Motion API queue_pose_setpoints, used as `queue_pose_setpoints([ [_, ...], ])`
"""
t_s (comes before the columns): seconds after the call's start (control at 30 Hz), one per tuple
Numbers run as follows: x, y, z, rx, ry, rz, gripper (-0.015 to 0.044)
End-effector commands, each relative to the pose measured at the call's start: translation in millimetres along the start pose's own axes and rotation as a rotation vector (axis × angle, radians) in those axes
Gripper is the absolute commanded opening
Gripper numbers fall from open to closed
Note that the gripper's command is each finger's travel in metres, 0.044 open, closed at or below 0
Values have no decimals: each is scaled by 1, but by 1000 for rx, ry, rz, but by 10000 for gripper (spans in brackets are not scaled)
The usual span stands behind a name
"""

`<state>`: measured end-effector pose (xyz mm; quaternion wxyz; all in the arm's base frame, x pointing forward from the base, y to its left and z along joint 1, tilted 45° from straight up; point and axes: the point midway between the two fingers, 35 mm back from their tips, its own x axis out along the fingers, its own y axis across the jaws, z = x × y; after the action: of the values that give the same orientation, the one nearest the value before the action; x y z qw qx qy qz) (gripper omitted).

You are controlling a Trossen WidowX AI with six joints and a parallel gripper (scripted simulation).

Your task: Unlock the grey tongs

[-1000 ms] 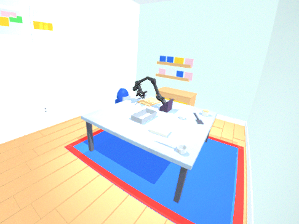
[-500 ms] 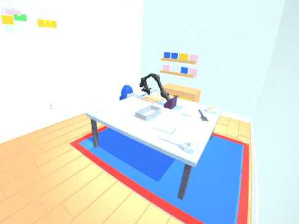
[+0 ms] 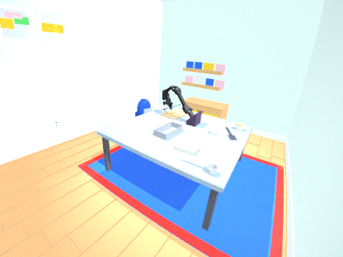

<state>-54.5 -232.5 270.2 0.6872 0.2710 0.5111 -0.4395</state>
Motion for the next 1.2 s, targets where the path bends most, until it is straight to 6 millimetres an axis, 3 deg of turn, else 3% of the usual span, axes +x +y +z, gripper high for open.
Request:
queue_pose_setpoints([
  [0.0, -4, -9, -6, 168, -26, 9, -150],
  [1.17, -36, -78, -76, 1457, -295, 116, -150],
])
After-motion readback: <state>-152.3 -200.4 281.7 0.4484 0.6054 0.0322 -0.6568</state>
